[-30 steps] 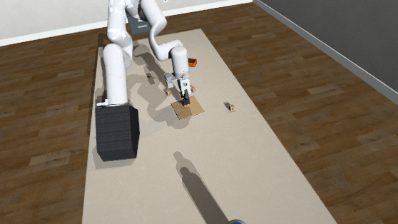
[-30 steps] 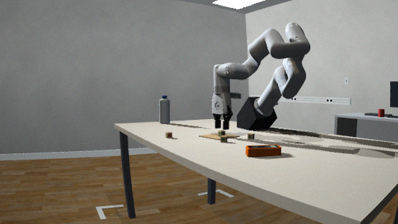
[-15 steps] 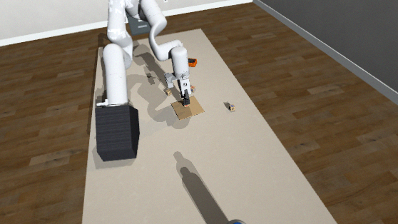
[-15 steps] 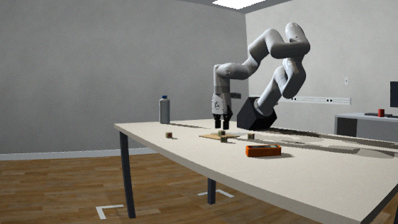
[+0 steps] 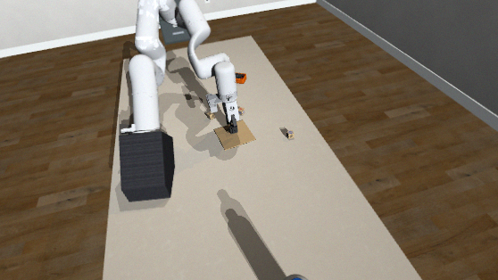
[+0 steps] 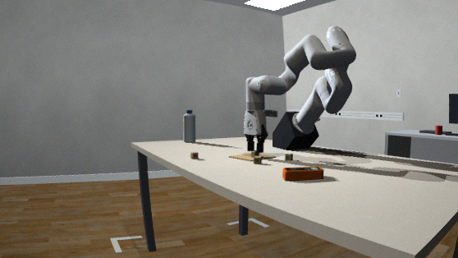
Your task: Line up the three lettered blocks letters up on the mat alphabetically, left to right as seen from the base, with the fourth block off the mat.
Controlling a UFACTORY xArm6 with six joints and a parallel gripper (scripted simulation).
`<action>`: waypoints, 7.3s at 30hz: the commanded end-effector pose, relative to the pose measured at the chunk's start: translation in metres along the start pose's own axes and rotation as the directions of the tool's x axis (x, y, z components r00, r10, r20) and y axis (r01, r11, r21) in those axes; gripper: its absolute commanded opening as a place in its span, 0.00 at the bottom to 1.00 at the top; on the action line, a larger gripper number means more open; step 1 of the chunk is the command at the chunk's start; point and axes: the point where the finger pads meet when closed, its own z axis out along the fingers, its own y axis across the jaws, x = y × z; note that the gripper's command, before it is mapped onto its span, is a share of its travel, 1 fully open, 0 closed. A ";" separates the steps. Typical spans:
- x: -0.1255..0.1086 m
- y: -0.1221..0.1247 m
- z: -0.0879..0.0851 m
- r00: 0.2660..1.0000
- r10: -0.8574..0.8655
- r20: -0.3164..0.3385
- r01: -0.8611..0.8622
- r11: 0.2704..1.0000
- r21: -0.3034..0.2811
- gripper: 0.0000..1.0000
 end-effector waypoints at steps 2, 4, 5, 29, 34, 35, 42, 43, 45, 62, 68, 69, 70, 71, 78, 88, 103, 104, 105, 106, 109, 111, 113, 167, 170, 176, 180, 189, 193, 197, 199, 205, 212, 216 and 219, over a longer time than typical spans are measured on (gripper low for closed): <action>-0.001 0.000 0.009 1.000 -0.001 0.002 0.001 1.000 0.001 0.64; -0.001 0.000 0.012 1.000 -0.001 0.002 0.001 1.000 0.001 0.64; -0.001 0.000 0.013 1.000 -0.001 0.002 0.001 1.000 0.001 0.64; -0.001 0.000 0.017 1.000 -0.001 0.002 0.001 1.000 0.001 0.64; -0.001 0.000 0.017 1.000 -0.001 0.002 0.001 1.000 0.001 0.64; -0.001 0.000 0.017 1.000 -0.001 0.002 0.001 1.000 0.001 0.64; -0.001 0.000 0.017 1.000 -0.001 0.002 0.001 1.000 0.001 0.64; -0.001 0.000 0.017 1.000 -0.001 0.002 0.001 1.000 0.001 0.64; -0.001 0.000 0.017 1.000 -0.001 0.002 0.001 1.000 0.001 0.64; -0.001 0.000 0.017 1.000 -0.001 0.002 0.001 1.000 0.001 0.43; -0.001 0.000 0.017 1.000 -0.001 0.002 0.001 1.000 0.001 0.23; -0.001 0.000 0.017 1.000 -0.001 0.002 0.001 1.000 0.001 0.23; -0.001 0.000 0.017 1.000 -0.001 0.002 0.001 1.000 0.001 0.23; -0.001 0.000 0.017 1.000 -0.001 0.002 0.001 1.000 0.001 0.23; -0.001 0.000 0.017 1.000 -0.001 0.002 0.001 1.000 0.001 0.23; -0.001 0.000 0.017 1.000 -0.001 0.002 0.001 1.000 0.001 0.23; -0.001 0.000 0.015 1.000 -0.001 0.002 0.001 1.000 0.001 0.23; -0.001 0.000 0.013 1.000 -0.001 0.002 0.001 1.000 0.001 0.23; -0.001 0.000 0.011 1.000 -0.001 0.002 0.001 1.000 0.001 0.23; -0.001 0.000 0.007 1.000 -0.001 0.002 0.001 1.000 0.001 0.23; -0.001 0.000 -0.009 1.000 -0.001 0.003 0.001 1.000 0.001 0.23; -0.001 0.000 -0.023 1.000 -0.001 0.003 0.001 1.000 0.001 0.23; -0.001 0.000 -0.023 1.000 -0.001 0.003 0.001 1.000 0.001 0.23; -0.001 0.011 -0.084 0.710 0.704 0.003 -0.704 0.710 -0.001 0.23; 0.000 0.012 -0.084 0.653 0.758 0.003 -0.758 0.653 -0.001 0.23; 0.000 0.015 -0.084 0.518 0.855 0.003 -0.855 0.518 -0.001 0.23; 0.000 0.016 -0.084 0.445 0.895 0.003 -0.895 0.445 -0.002 0.23; 0.000 0.020 -0.084 0.212 0.977 0.002 -0.977 0.212 -0.002 0.23; 0.000 0.021 -0.084 0.117 0.993 0.002 -0.993 0.117 -0.003 0.23; 0.000 0.022 -0.084 0.091 0.996 0.002 -0.996 0.091 -0.003 0.23; 0.000 0.022 -0.084 0.089 0.996 0.002 -0.996 0.089 -0.003 0.23; 0.000 0.022 -0.084 0.088 0.996 0.002 -0.996 0.088 -0.003 0.23; 0.000 0.022 -0.083 0.088 0.996 0.002 -0.996 0.088 -0.003 0.23; 0.000 0.022 -0.081 0.088 0.996 0.002 -0.996 0.088 -0.003 0.23; 0.000 0.022 -0.075 0.088 0.996 0.002 -0.996 0.088 -0.002 0.23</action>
